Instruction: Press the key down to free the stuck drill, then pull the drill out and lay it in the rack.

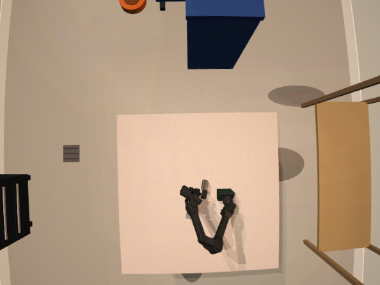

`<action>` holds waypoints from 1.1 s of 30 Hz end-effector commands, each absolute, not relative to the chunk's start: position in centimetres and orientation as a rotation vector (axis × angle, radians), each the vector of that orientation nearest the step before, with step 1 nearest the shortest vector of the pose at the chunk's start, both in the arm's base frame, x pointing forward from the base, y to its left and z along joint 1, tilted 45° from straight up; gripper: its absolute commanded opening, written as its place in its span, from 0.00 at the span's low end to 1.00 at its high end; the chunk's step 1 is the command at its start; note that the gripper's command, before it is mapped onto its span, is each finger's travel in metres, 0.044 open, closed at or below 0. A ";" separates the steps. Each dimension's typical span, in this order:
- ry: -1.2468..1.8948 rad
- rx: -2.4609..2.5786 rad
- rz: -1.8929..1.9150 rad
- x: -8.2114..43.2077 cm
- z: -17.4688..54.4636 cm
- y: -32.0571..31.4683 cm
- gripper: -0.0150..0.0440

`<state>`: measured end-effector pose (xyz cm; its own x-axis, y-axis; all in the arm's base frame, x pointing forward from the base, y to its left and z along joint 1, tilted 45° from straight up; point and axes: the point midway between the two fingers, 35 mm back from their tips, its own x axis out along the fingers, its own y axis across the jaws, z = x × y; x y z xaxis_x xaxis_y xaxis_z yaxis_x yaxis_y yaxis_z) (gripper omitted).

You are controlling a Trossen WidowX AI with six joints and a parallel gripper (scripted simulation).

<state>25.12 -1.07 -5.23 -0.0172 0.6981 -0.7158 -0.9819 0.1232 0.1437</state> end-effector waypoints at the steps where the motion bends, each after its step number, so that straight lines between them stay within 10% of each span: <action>1: 0.762 -0.472 1.417 25.0 -5.6 -1.4 0.25; 27: 0.763 -0.474 1.416 24.3 -8.2 -4.0 0.25; 33: 0.763 -0.468 1.416 24.4 -7.8 -3.5 0.52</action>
